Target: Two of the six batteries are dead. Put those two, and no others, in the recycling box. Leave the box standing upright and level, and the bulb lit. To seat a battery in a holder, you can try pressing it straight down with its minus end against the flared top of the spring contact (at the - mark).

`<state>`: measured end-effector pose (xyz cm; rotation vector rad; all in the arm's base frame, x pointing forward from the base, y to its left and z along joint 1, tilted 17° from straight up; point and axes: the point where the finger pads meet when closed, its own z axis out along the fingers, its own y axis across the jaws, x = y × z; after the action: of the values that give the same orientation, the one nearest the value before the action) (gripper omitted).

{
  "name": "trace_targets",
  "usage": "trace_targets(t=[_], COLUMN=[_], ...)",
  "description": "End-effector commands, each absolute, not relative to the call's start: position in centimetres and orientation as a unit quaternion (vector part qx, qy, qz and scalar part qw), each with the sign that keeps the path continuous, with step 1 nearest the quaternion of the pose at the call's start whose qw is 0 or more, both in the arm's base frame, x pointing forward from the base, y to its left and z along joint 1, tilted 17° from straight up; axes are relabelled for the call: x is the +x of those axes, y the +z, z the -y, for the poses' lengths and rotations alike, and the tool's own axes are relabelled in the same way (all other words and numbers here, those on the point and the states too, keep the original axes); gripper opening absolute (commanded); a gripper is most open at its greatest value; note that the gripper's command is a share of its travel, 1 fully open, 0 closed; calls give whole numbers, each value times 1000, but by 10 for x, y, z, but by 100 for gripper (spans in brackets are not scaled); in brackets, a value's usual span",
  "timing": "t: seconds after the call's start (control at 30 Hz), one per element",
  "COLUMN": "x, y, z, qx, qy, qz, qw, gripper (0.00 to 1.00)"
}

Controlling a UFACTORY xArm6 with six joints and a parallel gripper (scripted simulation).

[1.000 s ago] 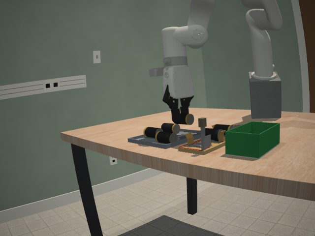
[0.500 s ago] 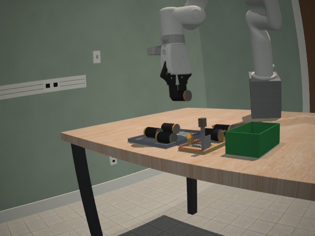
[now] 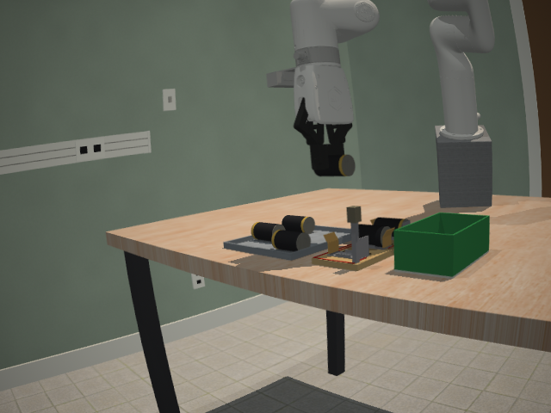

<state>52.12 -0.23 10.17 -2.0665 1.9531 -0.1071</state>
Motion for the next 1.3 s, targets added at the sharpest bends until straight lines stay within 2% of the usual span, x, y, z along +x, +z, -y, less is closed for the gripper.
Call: trace_targets(t=[0.0, 0.87, 1.27], x=[548, 552, 560], y=[114, 115, 86], z=[-36, -44, -48], qx=[-717, -716, -716], qy=[-39, -39, -39], qz=[-682, -682, -682], qw=[140, 140, 140], gripper=[28, 28, 28])
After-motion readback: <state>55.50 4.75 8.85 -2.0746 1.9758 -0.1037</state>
